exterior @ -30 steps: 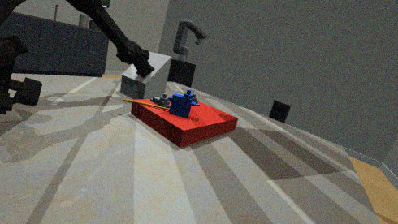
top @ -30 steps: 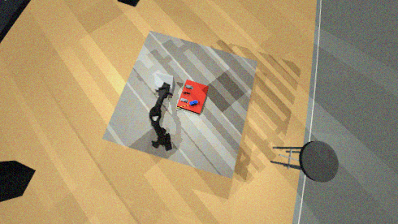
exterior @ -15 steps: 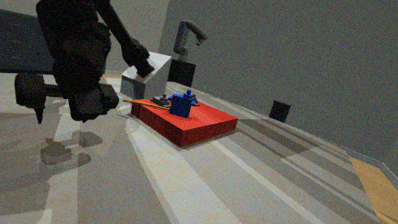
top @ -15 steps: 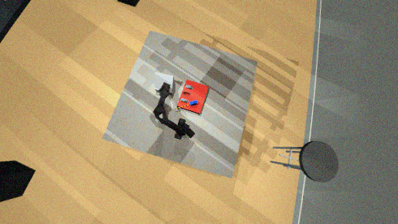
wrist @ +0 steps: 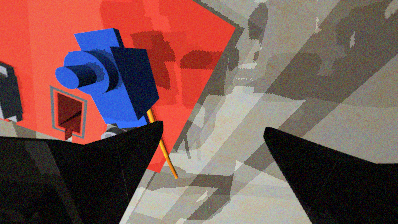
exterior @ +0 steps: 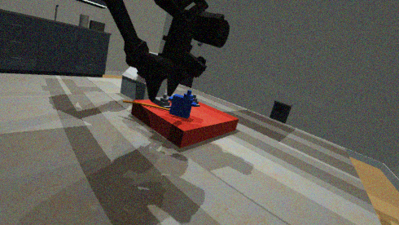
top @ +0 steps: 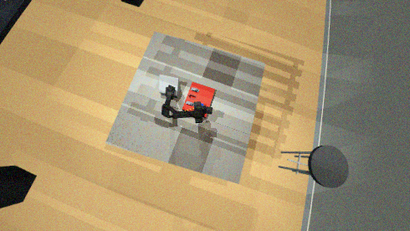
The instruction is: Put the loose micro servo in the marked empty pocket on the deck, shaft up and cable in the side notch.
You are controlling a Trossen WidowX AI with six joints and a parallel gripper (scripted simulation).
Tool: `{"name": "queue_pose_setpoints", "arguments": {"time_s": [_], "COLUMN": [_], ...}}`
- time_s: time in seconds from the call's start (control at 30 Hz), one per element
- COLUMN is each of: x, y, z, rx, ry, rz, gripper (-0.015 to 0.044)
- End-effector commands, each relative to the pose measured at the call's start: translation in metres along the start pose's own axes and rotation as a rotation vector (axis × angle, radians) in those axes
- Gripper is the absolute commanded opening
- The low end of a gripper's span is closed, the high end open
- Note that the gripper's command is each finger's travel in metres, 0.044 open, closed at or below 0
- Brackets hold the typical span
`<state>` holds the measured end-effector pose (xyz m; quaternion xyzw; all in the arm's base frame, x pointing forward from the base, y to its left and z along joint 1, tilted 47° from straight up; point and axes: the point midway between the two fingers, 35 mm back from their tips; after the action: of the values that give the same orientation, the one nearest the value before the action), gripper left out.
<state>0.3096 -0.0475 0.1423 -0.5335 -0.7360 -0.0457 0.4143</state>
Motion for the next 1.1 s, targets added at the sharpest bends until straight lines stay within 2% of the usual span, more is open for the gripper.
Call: {"name": "queue_pose_setpoints", "arguments": {"time_s": [0.0,0.1,0.27,0.53,1.07], "x": [0.024,0.037,0.038,0.013,-0.005], "y": [0.016,0.021,0.021,0.023,0.025], "z": [0.051,0.078,0.08,0.079,0.079], "rx": [0.107,0.164,0.168,0.168,0.167], "ry": [-0.003,-0.012,-0.013,-0.014,-0.014], "rz": [-0.063,-0.095,-0.098,-0.098,-0.097], "gripper": [0.044,0.044,0.044,0.044,0.044]}}
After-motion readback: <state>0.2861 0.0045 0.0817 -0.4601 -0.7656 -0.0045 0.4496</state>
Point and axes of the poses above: the point midway between the two fingers, 35 mm back from their tips, its own x axis back along the fingers, its own z axis across the jaws, y = z × x, and after that the axes turned 9 degrees about x, right-handed
